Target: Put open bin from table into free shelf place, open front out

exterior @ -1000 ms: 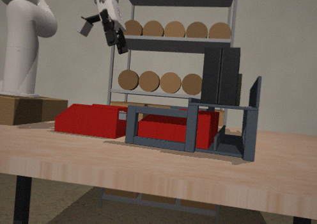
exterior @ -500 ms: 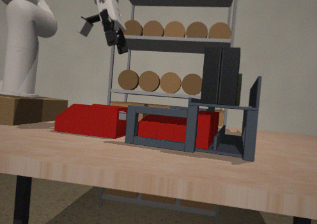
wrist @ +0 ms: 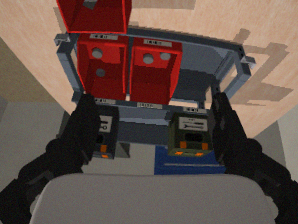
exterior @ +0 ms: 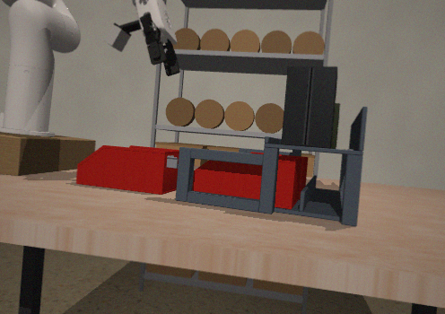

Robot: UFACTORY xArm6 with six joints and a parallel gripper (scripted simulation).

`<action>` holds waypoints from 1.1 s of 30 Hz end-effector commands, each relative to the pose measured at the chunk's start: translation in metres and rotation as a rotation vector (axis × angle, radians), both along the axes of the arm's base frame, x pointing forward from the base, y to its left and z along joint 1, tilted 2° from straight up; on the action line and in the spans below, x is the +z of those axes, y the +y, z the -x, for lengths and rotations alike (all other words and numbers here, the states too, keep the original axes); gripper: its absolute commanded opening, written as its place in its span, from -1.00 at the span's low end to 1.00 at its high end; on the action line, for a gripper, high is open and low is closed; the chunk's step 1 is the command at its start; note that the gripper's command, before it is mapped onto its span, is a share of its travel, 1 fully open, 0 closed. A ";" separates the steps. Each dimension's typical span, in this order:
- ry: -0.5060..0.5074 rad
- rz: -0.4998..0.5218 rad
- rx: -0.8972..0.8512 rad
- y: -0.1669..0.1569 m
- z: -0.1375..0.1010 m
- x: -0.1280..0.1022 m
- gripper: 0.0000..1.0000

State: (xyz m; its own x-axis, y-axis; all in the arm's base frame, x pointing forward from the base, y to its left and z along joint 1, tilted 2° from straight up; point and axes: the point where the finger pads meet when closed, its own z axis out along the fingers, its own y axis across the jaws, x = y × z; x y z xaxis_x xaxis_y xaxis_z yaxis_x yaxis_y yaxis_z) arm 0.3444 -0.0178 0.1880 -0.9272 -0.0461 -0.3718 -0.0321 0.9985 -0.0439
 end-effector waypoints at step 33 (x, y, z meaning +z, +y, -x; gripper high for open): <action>0.342 -0.054 -0.085 0.000 -0.001 0.003 1.00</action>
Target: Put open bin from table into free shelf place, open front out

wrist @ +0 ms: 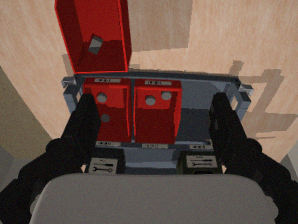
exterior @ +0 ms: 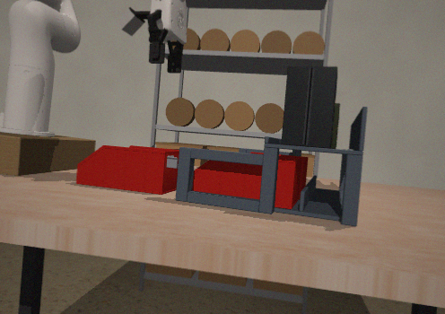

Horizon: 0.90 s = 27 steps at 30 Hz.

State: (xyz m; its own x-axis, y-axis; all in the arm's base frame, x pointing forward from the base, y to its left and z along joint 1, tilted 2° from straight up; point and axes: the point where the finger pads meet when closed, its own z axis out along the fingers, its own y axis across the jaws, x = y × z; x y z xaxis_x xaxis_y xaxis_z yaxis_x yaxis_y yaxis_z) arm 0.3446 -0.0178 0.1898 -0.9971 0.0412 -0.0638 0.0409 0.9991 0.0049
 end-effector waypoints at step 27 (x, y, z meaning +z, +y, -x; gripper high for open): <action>0.025 -0.003 -0.006 -0.060 0.004 0.001 1.00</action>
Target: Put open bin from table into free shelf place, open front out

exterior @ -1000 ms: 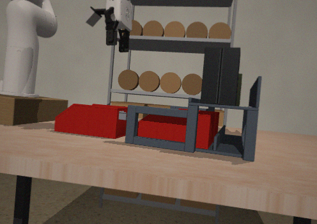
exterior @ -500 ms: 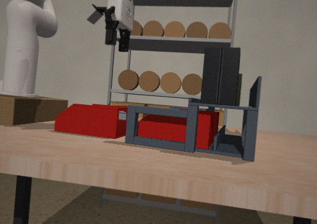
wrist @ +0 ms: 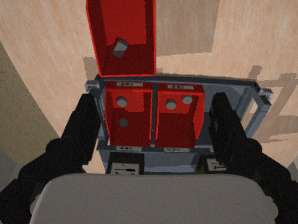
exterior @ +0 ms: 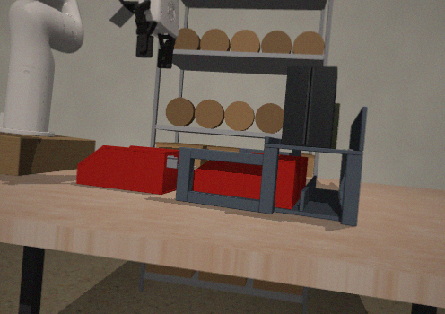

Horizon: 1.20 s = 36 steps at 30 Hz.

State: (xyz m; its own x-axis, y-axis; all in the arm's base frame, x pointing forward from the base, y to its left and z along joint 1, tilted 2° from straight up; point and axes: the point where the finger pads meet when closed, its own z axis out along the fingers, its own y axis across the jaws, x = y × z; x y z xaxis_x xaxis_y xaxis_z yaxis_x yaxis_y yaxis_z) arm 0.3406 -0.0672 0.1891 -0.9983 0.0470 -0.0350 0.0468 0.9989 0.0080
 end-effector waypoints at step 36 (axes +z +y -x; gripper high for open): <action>-0.004 0.002 -0.001 -0.110 0.007 0.001 1.00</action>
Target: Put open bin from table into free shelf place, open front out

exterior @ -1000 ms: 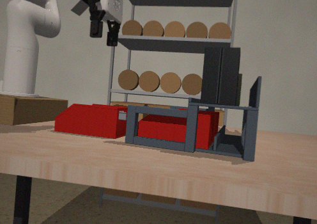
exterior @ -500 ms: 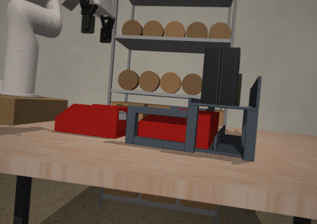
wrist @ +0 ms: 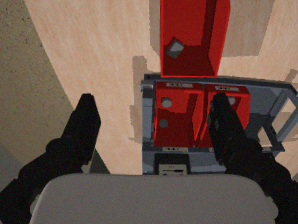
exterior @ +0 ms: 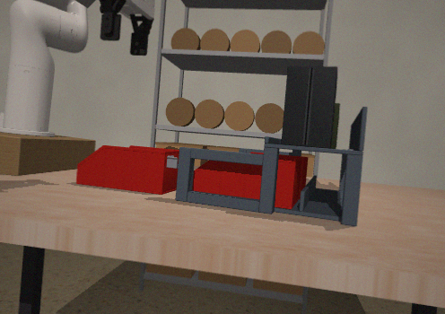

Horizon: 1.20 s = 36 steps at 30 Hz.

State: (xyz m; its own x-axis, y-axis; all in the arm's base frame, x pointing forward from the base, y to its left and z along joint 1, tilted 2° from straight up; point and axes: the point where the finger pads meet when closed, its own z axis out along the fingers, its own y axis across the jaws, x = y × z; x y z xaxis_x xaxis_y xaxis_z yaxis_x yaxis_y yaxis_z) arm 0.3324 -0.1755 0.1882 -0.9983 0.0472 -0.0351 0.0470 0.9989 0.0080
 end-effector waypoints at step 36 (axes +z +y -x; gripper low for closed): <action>-0.003 0.002 0.000 0.008 -0.002 0.002 1.00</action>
State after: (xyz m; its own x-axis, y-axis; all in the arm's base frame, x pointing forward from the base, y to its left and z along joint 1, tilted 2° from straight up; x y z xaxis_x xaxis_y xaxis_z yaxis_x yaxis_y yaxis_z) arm 0.3329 -0.1688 0.1882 -0.9982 0.0478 -0.0349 0.0475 0.9988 0.0076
